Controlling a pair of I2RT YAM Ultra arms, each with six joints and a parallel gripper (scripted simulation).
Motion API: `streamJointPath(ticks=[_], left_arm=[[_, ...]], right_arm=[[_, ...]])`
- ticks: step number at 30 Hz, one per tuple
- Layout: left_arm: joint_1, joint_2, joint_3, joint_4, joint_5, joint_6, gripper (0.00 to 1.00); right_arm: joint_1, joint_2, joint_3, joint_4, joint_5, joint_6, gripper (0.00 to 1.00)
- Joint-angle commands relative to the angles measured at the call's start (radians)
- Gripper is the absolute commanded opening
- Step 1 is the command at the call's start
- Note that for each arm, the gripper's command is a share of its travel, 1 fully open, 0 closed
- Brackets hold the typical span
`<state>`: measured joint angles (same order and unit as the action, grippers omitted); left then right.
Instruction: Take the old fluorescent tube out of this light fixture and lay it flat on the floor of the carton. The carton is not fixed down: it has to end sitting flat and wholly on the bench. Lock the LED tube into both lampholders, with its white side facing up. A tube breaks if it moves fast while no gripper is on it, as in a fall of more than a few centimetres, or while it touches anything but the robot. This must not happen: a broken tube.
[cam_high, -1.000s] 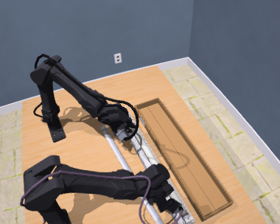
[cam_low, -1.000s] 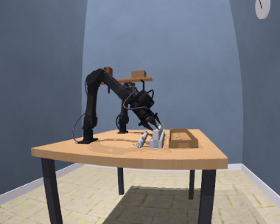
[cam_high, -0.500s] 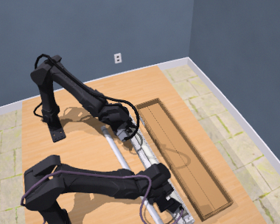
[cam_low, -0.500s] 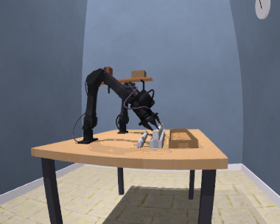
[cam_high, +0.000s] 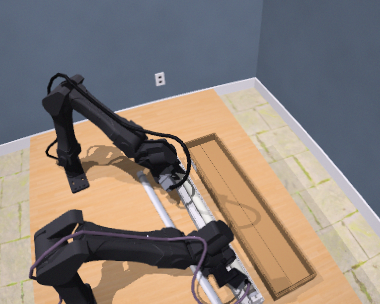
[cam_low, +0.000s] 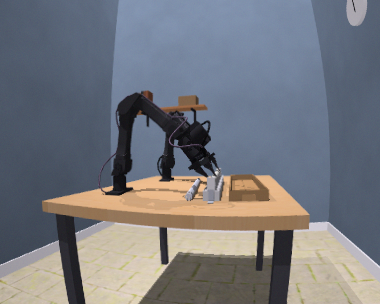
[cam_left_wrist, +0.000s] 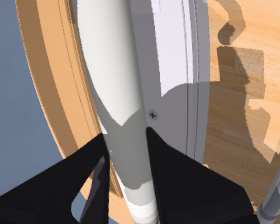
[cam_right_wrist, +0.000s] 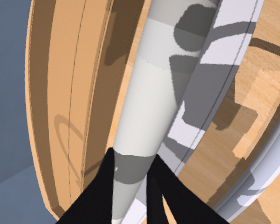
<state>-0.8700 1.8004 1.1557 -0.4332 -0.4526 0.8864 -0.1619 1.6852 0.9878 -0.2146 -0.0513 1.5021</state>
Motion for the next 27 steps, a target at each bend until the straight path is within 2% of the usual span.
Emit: streamJointPath(ticks=[1,10,14,27], left_arm=[[0.011,0.004,0.036,-0.036,0.018,-0.012,0.11],[0.006,0.009,0.052,-0.038,0.009,-0.012,0.11],[0.005,0.008,0.053,-0.039,0.005,-0.01,0.11],[0.005,-0.035,0.056,-0.048,0.005,-0.007,0.11]], right_arm=[[0.012,0.005,0.035,-0.026,0.016,-0.011,0.11],[-0.007,0.02,0.05,-0.029,0.015,-0.011,0.11],[-0.005,-0.038,0.047,-0.006,0.018,-0.011,0.11],[-0.006,-0.041,0.055,-0.041,0.009,-0.011,0.11]])
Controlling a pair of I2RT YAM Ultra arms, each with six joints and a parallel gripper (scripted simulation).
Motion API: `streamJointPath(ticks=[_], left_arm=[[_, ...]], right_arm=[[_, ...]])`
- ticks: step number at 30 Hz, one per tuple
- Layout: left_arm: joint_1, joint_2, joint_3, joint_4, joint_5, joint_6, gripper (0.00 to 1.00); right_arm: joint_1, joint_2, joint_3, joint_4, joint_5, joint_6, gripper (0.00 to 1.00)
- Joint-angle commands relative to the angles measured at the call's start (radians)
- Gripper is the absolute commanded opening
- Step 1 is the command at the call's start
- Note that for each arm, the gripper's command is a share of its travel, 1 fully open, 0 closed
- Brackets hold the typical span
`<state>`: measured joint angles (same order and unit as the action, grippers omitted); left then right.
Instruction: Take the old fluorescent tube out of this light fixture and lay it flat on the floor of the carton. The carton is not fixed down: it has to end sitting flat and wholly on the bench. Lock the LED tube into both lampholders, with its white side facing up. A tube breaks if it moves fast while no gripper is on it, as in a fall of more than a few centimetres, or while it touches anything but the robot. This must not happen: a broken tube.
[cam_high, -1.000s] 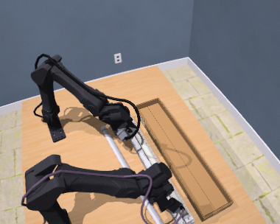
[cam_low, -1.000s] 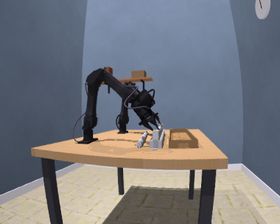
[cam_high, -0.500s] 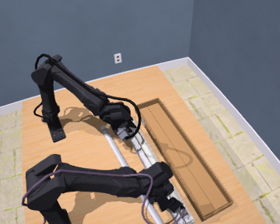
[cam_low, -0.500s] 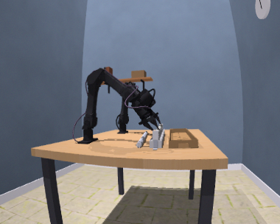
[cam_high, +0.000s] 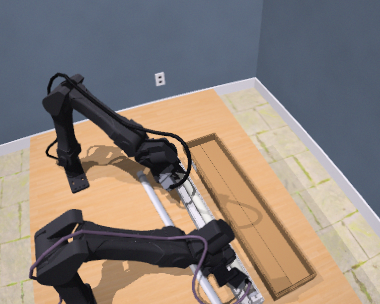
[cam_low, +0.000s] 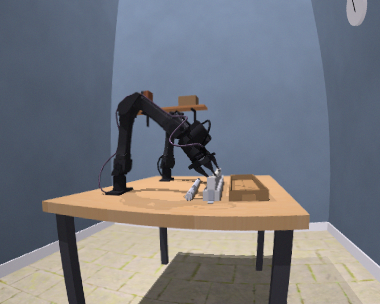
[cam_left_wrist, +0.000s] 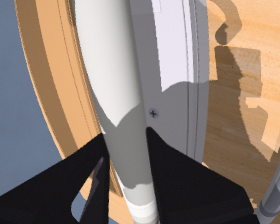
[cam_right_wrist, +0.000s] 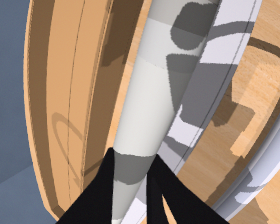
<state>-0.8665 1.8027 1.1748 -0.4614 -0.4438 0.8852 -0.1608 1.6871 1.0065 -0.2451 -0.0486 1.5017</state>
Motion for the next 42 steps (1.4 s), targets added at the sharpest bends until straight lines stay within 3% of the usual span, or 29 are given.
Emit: streamJointPath(ticks=[1,42], left_arm=[[0.001,-0.034,0.039,-0.022,-0.004,-0.006,0.11],[-0.008,-0.069,0.11,-0.138,-0.002,-0.012,0.11]], right_arm=[[-0.008,-0.044,0.038,-0.013,0.006,-0.011,0.11],[0.008,-0.081,0.112,-0.132,-0.005,-0.012,0.11]])
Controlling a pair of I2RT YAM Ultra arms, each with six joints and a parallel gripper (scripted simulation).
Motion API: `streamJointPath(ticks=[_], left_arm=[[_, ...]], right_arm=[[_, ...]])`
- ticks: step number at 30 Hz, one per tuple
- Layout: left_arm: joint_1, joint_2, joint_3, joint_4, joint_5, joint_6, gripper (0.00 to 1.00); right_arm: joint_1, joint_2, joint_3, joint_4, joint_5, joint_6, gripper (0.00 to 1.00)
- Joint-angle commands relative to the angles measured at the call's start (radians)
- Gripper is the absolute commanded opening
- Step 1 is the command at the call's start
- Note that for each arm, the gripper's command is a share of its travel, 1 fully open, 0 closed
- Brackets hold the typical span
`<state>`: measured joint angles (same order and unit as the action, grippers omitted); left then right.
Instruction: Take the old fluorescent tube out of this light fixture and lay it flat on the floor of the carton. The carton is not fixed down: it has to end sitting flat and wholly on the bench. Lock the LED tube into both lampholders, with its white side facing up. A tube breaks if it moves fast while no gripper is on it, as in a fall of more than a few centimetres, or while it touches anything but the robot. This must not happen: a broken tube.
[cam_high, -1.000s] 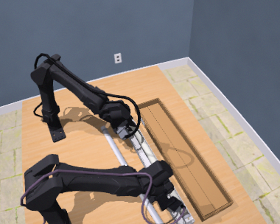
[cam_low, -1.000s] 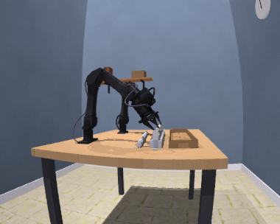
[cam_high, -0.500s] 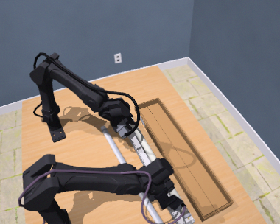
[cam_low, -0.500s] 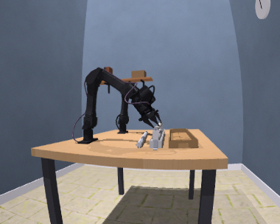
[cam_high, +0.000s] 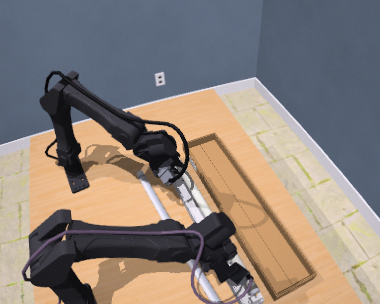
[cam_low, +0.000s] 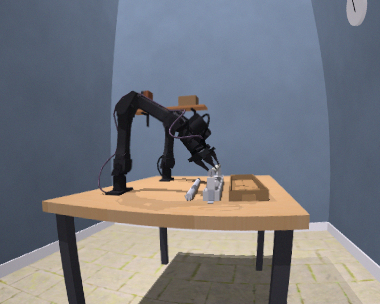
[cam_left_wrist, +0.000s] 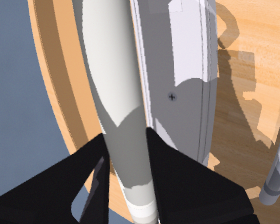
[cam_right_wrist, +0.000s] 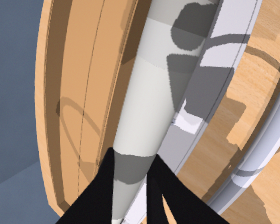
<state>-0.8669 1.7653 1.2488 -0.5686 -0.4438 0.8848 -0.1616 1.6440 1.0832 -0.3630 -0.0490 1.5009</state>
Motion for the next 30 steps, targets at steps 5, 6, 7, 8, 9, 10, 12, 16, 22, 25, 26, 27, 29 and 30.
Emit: streamJointPath(ticks=[5,6,7,8,9,10,12,16,22,25,26,27,29,30], left_arm=[[-0.009,-0.034,0.047,-0.04,-0.002,-0.011,0.11],[-0.009,-0.034,0.047,-0.04,-0.002,-0.011,0.11],[-0.009,-0.034,0.047,-0.04,-0.002,-0.011,0.11],[-0.005,-0.012,0.051,-0.05,0.0,-0.011,0.11],[-0.011,-0.014,0.054,-0.052,0.0,-0.012,0.11],[-0.011,-0.024,0.055,-0.055,0.0,-0.012,0.11],[-0.006,-0.041,0.059,-0.061,0.001,-0.012,0.11],[-0.004,-0.043,0.064,-0.061,0.002,-0.012,0.11],[0.002,0.0,0.071,-0.043,0.012,0.005,0.11],[0.008,-0.002,0.063,-0.036,0.014,0.014,0.11],[0.012,0.012,0.073,-0.028,0.015,0.016,0.11],[0.013,0.006,0.068,-0.019,0.016,0.017,0.11],[0.015,0.006,0.076,-0.032,0.018,0.022,0.11],[0.017,0.01,0.078,-0.024,0.019,0.024,0.11]], right_arm=[[0.011,-0.042,0.046,-0.02,-0.005,-0.012,0.11],[0.011,-0.042,0.046,-0.02,-0.005,-0.012,0.11],[0.011,-0.042,0.046,-0.02,-0.005,-0.012,0.11],[0.004,-0.034,0.05,-0.034,-0.003,-0.007,0.11],[0.013,-0.047,0.052,-0.036,-0.008,-0.012,0.11],[0.013,-0.049,0.053,-0.039,-0.008,-0.012,0.11],[0.014,-0.051,0.058,-0.045,-0.009,-0.012,0.11],[0.016,-0.046,0.065,-0.044,-0.01,-0.012,0.11],[0.014,-0.013,0.066,-0.027,-0.015,-0.002,0.11],[0.007,-0.002,0.064,-0.027,-0.007,0.003,0.11],[0.018,0.016,0.072,-0.026,-0.01,0.01,0.11],[0.017,0.009,0.07,-0.027,-0.006,0.008,0.11],[0.016,0.003,0.075,-0.045,0.004,0.006,0.11],[0.01,0.017,0.082,-0.041,0.011,0.003,0.11]])
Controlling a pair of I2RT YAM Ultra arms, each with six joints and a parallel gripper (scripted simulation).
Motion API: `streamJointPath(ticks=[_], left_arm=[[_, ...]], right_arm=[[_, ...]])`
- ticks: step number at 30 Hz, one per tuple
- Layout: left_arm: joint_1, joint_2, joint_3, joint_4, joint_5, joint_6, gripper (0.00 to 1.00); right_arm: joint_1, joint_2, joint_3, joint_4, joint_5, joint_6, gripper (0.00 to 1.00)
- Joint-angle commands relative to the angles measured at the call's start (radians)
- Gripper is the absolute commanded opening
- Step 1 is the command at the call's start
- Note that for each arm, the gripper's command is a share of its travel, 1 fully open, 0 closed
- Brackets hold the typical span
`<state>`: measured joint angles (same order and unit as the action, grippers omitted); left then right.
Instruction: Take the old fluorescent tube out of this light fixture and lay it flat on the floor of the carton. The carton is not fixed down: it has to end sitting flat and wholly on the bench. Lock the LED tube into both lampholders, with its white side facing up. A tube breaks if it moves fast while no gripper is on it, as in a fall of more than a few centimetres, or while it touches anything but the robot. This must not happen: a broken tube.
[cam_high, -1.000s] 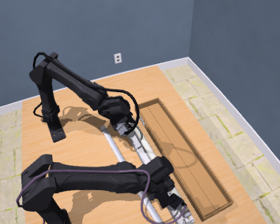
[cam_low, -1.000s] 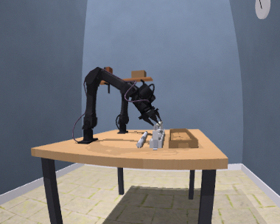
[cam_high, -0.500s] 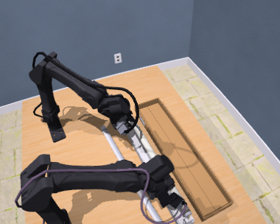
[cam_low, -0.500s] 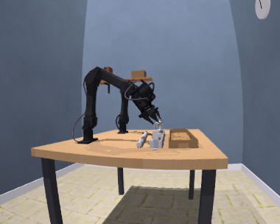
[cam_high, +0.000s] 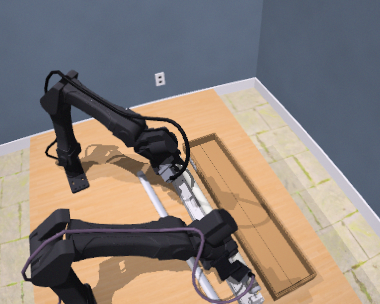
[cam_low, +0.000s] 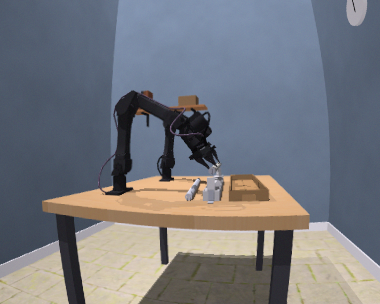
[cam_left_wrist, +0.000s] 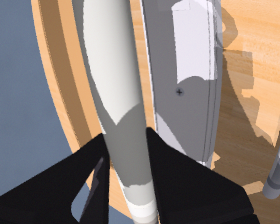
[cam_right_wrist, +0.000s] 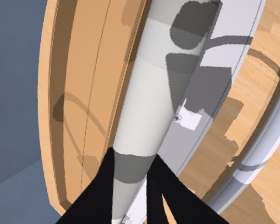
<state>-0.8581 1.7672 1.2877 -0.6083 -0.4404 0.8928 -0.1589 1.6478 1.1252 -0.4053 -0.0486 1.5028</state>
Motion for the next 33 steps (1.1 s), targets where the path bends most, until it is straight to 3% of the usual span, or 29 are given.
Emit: streamJointPath(ticks=[1,11,25,30,33], left_arm=[[0.01,0.001,0.038,0.02,0.016,0.017,0.11],[0.031,0.028,0.064,0.015,0.025,0.03,0.11],[0.098,0.112,0.166,0.028,0.065,0.109,0.11],[0.08,0.073,0.171,-0.001,0.057,0.082,0.11],[0.101,0.109,0.173,0.011,0.06,0.096,0.11]], right_arm=[[0.009,0.013,0.04,0.014,0.014,-0.002,0.11],[0.009,0.033,0.08,0.011,0.007,-0.005,0.11],[0.031,0.165,0.22,-0.027,0.03,0.026,0.11],[0.017,0.114,0.221,-0.009,0.029,0.005,0.11],[0.027,0.141,0.23,-0.028,0.007,0.015,0.11]])
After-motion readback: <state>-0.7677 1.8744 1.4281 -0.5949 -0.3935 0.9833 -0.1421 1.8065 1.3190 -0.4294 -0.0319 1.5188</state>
